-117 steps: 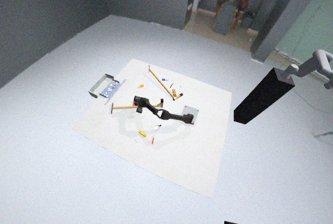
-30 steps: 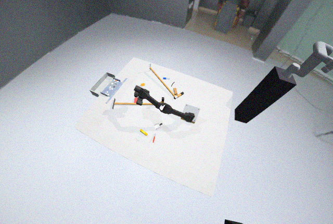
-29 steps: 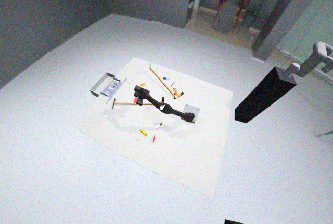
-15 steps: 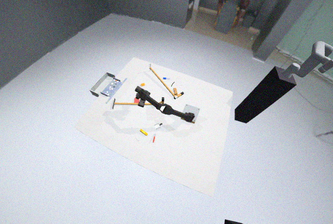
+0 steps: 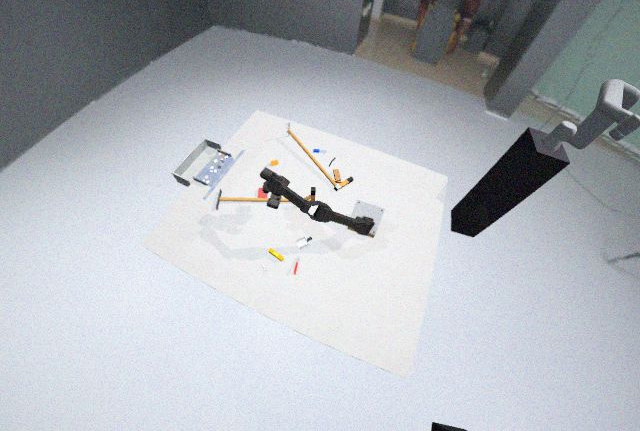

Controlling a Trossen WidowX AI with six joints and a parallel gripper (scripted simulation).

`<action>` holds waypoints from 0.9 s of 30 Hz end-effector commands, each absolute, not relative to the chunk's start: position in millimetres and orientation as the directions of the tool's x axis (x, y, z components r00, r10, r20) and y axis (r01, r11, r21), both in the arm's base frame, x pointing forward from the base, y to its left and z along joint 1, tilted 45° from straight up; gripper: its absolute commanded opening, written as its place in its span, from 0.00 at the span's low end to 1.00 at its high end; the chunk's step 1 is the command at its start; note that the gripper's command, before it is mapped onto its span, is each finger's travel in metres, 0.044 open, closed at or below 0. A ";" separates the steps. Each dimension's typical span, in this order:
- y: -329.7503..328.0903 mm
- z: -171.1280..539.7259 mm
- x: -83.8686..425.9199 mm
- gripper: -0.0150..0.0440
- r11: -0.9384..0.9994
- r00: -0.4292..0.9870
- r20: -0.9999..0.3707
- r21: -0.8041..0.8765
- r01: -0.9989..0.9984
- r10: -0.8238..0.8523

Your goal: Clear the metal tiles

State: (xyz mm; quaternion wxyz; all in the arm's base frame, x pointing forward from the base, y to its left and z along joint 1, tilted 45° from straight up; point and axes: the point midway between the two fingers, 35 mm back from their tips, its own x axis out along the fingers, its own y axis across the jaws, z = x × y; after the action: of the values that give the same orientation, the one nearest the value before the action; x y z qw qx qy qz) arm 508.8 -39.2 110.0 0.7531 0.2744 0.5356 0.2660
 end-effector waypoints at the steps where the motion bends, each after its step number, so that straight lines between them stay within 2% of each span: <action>1: -33.8 103.4 509.8 0.25 0.711 0.280 -0.666 0.696 -0.101 0.691; 27: 1.6 66.9 517.6 0.25 0.712 0.280 -0.666 0.695 -0.101 0.691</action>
State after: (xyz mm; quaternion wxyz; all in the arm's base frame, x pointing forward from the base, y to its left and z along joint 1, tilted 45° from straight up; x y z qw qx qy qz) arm 517.5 -2.8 72.4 0.7524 0.2726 0.5370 0.2670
